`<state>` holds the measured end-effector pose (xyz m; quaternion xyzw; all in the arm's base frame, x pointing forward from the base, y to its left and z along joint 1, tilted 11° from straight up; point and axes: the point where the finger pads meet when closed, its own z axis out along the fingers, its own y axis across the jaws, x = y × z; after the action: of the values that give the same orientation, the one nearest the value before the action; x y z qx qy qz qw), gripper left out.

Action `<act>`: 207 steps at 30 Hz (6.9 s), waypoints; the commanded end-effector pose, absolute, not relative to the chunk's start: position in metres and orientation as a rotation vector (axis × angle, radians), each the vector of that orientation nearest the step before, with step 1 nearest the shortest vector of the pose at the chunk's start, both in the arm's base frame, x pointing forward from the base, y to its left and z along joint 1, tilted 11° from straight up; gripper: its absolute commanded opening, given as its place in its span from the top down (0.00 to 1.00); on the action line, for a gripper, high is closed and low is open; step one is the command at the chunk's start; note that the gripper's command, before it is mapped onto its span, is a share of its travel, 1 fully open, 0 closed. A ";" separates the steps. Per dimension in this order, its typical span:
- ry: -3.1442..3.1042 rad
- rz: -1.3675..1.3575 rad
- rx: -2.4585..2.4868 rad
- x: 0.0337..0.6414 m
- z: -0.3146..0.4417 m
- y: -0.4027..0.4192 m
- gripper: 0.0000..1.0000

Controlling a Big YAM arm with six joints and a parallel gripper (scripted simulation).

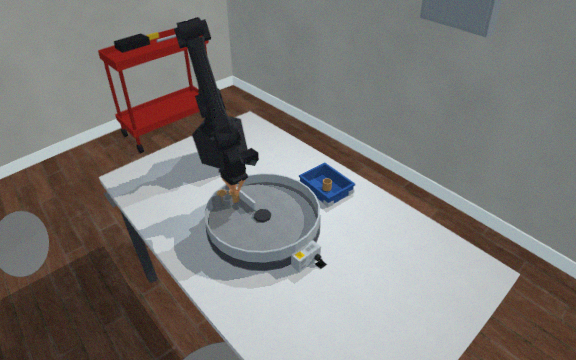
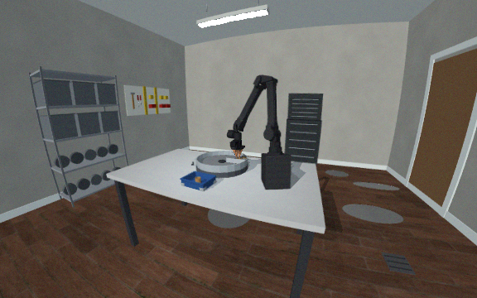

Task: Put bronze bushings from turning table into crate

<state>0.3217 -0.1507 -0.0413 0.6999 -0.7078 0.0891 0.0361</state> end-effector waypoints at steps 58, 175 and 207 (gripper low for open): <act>-2.176 0.298 2.158 0.330 -0.057 -0.160 0.81; -2.190 0.341 2.157 0.338 0.020 -0.147 1.00; -2.184 0.309 2.164 0.369 0.000 -0.041 1.00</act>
<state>0.3433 -0.0549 -0.0107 0.7186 -0.6890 0.0853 0.0404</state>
